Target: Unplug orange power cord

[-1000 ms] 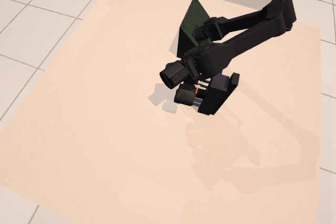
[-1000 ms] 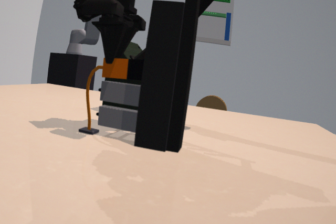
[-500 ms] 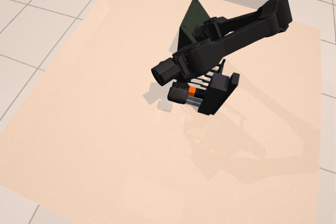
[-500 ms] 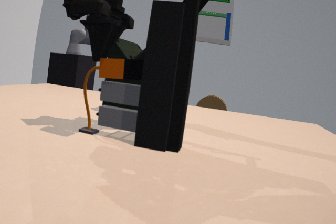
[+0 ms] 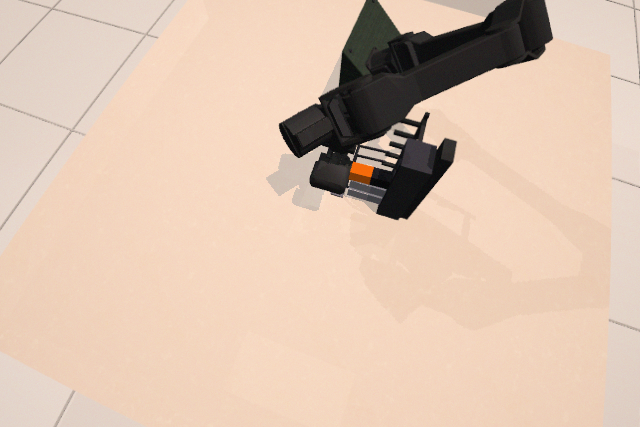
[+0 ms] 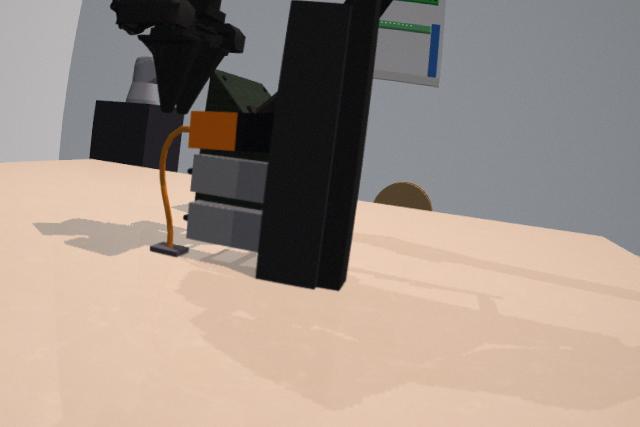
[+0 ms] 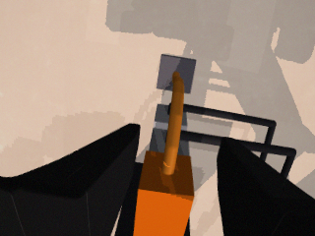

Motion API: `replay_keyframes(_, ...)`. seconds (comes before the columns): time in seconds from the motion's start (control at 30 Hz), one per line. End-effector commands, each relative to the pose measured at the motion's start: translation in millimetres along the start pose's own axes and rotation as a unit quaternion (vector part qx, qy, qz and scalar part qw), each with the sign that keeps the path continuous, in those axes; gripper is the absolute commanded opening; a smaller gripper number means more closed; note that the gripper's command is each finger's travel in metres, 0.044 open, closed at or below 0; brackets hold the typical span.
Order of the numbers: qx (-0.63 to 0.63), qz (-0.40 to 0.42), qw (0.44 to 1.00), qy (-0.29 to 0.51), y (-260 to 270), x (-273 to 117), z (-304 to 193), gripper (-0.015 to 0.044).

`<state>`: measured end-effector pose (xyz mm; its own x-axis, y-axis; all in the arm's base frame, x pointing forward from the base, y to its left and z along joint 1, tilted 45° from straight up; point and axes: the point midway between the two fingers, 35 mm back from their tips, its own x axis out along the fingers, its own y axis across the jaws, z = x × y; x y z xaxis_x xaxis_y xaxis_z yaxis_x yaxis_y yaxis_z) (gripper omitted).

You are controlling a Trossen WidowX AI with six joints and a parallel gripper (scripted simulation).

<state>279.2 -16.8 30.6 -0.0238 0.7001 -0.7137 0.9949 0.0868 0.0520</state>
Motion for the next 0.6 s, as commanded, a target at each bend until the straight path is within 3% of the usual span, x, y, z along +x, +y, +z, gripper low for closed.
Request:
replay_keyframes(0.0,0.001,0.001,1.000,0.001,0,0,0,0.0160)
replay_keyframes(0.57,0.004,0.006,1.000,0.001,0,-8,-12,0.0160)
